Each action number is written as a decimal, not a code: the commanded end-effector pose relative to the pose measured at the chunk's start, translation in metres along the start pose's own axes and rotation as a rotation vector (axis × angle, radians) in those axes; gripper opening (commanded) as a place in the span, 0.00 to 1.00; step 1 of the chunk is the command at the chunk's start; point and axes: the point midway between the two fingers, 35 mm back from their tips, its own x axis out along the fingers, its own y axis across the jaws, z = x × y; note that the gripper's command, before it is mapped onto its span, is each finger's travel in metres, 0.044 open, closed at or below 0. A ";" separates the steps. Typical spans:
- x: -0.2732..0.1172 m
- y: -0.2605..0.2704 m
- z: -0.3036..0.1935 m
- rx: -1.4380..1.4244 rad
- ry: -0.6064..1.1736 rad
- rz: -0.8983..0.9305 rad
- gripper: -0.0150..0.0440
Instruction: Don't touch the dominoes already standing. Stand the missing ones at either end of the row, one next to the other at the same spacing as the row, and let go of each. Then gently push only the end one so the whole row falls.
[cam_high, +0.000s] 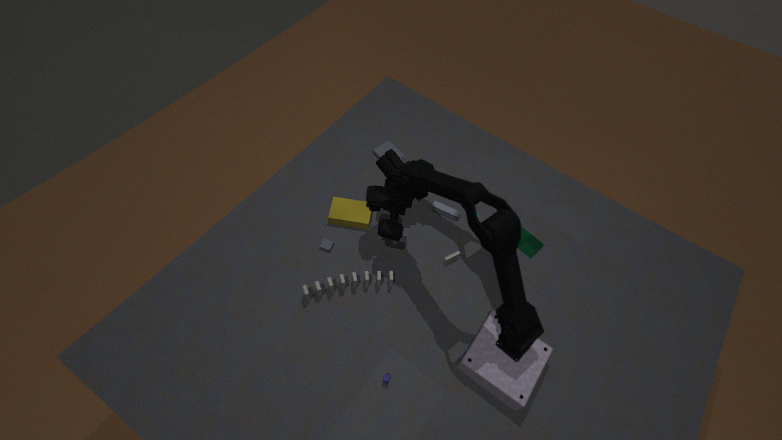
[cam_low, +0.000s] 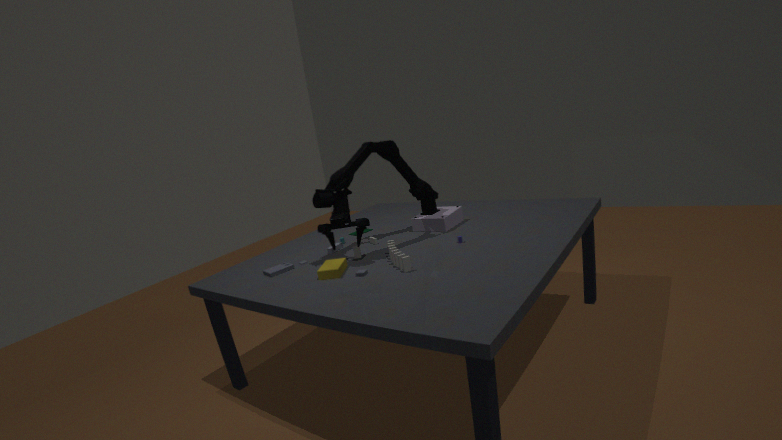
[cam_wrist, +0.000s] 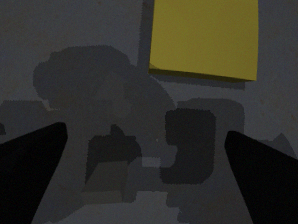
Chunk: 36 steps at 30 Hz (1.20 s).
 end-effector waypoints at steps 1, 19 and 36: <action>-0.058 0.027 -0.017 -0.158 0.303 0.022 1.00; -0.008 0.026 -0.031 -0.158 0.302 0.022 1.00; 0.019 0.027 -0.041 -0.158 0.303 0.022 1.00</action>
